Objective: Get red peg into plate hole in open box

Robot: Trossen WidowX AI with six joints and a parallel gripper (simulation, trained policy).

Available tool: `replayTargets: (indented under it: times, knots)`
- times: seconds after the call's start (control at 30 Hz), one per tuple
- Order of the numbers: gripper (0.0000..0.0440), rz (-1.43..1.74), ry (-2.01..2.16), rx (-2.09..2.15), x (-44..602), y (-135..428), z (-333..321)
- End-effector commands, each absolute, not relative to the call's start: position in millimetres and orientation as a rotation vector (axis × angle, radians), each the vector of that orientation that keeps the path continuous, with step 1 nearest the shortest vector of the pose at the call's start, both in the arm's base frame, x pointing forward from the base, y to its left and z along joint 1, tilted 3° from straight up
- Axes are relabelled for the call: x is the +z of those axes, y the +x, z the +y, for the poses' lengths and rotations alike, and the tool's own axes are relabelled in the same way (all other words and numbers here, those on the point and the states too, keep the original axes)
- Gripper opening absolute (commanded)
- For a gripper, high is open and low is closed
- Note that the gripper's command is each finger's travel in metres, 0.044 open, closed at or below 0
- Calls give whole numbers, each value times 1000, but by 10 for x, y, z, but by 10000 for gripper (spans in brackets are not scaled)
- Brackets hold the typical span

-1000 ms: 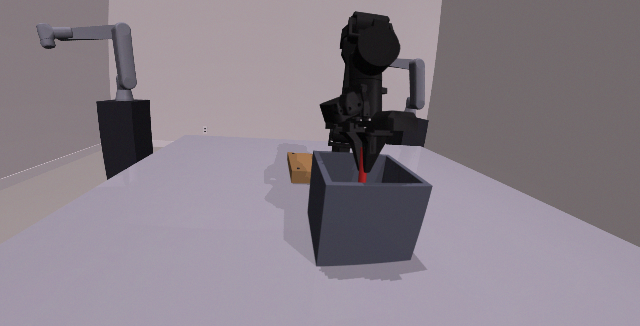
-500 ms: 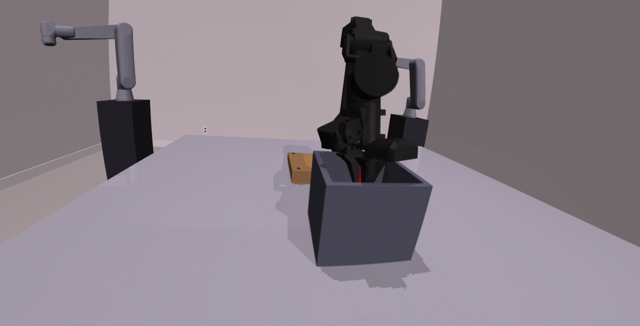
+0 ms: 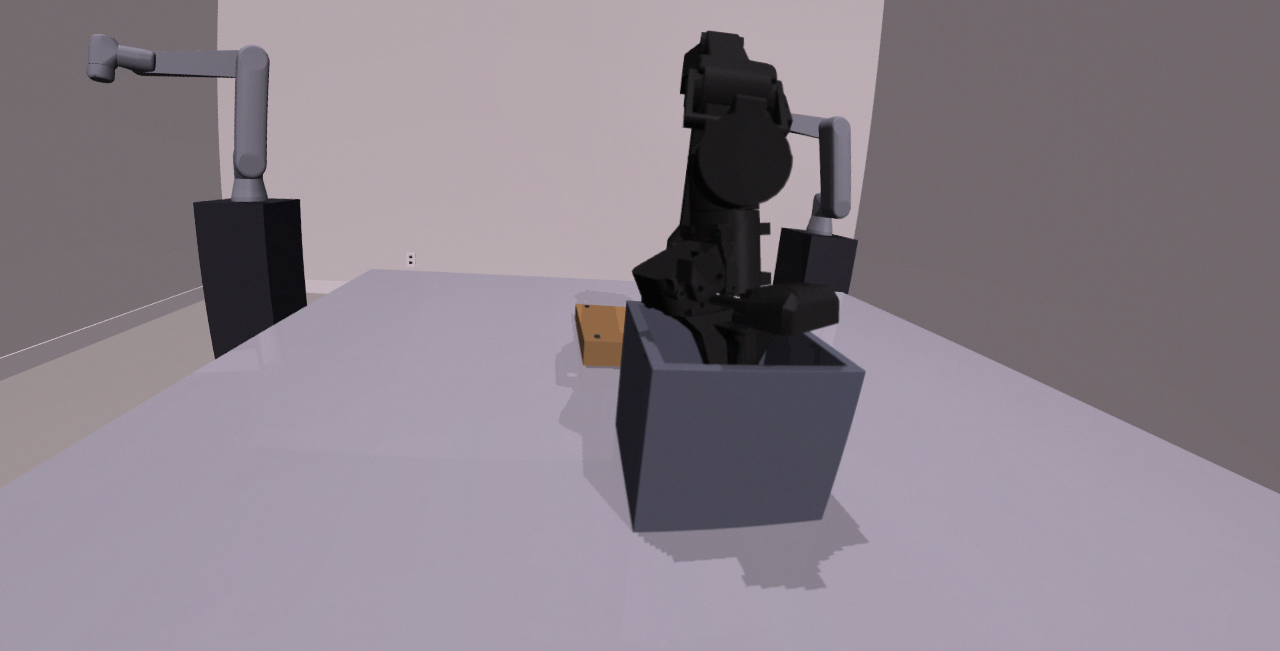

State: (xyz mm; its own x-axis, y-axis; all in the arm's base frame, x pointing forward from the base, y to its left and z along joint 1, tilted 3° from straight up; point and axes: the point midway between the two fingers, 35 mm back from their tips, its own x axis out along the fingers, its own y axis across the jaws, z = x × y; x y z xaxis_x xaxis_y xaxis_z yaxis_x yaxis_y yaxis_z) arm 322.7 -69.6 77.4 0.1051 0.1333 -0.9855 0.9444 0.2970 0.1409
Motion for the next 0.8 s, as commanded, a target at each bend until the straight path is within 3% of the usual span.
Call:
replayTargets:
  times: [0.0, 0.77]
  knots:
    - [105, 1334, 1139, -811, 834, 3264, -711]
    - [234, 1320, 1341, -633, 1335, 3436, -735]
